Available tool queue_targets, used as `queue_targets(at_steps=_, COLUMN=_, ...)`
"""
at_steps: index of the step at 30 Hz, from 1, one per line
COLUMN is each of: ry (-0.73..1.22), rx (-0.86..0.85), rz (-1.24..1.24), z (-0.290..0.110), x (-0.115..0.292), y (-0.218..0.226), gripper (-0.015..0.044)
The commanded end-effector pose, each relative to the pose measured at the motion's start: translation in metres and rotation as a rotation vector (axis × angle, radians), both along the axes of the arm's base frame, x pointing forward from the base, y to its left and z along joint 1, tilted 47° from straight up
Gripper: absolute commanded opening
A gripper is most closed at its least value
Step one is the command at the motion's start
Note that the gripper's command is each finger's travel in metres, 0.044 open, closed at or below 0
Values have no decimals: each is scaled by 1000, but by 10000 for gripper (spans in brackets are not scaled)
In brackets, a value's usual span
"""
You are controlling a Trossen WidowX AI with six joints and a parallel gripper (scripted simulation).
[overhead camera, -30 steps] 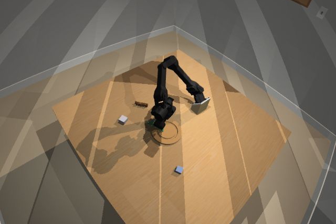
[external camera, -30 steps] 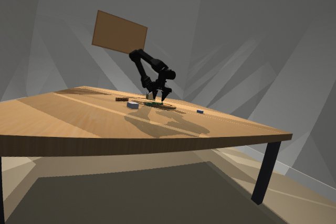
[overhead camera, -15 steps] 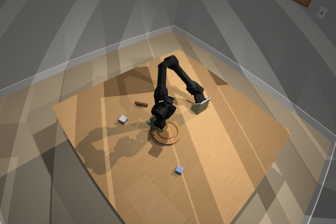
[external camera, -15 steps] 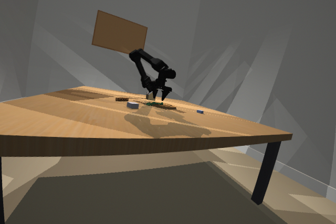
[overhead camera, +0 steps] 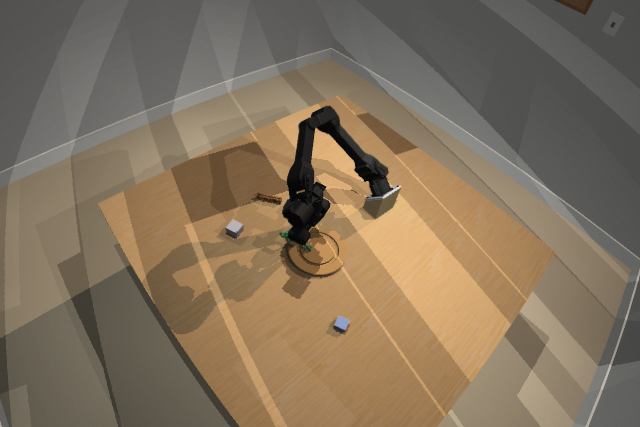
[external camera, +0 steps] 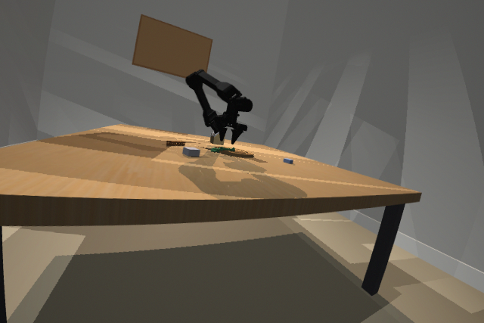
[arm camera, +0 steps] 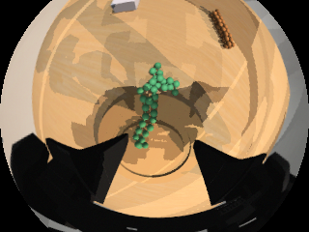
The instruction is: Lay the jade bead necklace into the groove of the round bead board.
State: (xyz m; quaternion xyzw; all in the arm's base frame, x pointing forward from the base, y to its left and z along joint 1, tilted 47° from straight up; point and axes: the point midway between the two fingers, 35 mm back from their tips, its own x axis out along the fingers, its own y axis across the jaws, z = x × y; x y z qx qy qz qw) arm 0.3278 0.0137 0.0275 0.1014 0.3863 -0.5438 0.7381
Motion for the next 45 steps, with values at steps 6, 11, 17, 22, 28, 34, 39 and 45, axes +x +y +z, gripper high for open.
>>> queue_targets(at_steps=6, ry=24, rx=-4, rz=32, z=31, x=35, y=-6, gripper=200)
queue_targets(at_steps=11, ry=24, rx=-4, rz=32, z=23, x=36, y=-15, gripper=200)
queue_targets(at_steps=17, ry=15, rx=5, rz=28, z=25, x=35, y=-11, gripper=200)
queue_targets(at_steps=22, ry=17, rx=3, rz=29, z=20, x=36, y=-17, gripper=200)
queue_targets(at_steps=28, ry=20, rx=0, rz=30, z=14, x=38, y=-24, gripper=200)
queue_targets(at_steps=34, ry=22, rx=-3, rz=31, z=8, x=39, y=-31, gripper=200)
queue_targets(at_steps=39, ry=24, rx=-5, rz=32, z=4, x=39, y=-36, gripper=200)
queue_targets(at_steps=45, ry=16, rx=3, rz=27, z=6, x=40, y=-34, gripper=174)
